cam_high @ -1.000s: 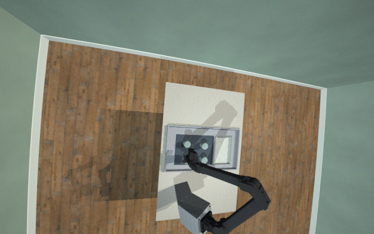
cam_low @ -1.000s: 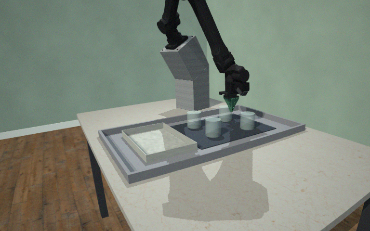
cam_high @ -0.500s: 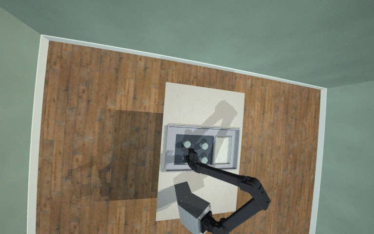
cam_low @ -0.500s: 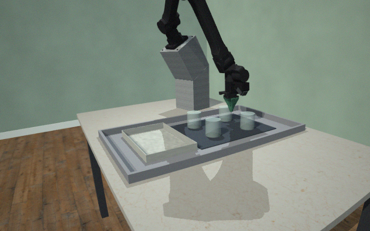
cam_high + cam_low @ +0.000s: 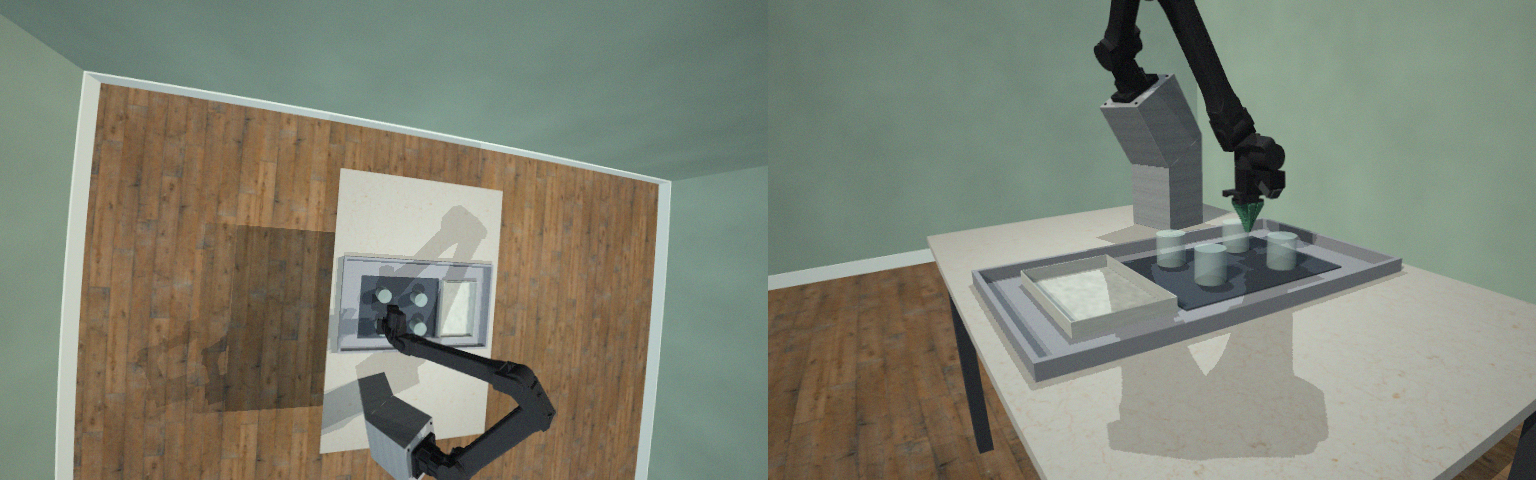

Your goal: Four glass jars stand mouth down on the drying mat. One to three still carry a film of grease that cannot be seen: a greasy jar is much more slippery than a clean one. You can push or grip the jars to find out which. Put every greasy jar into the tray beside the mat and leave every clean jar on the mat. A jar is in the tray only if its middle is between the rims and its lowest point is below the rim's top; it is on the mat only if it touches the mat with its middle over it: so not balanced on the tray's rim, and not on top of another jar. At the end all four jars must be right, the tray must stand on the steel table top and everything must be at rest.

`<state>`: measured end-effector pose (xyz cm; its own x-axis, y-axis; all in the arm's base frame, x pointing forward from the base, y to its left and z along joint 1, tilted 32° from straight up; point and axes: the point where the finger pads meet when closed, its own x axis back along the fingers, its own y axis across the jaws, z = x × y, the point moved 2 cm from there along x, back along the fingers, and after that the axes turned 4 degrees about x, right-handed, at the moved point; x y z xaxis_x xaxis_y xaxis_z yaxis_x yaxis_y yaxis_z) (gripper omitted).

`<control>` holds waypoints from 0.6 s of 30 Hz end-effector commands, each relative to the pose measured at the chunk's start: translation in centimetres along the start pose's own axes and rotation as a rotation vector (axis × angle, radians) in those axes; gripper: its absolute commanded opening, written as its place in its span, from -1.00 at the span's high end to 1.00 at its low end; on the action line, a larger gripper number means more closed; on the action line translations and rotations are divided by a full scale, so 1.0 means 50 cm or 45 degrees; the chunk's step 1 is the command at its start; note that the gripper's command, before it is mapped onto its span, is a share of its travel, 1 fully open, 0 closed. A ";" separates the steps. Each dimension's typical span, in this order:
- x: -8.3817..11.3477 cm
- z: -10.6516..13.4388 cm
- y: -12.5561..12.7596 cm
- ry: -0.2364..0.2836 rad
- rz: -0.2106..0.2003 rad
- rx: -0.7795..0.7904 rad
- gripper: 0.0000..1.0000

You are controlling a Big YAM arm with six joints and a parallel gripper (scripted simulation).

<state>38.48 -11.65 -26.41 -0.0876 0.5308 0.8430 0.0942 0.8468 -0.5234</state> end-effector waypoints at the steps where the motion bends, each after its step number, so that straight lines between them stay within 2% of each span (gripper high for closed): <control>1: -0.006 0.049 -0.005 0.049 -0.004 0.026 1.00; 18: -0.006 0.053 -0.004 0.049 -0.004 0.026 1.00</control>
<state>38.46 -11.64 -26.40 -0.0910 0.5310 0.8425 0.0962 0.8467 -0.5232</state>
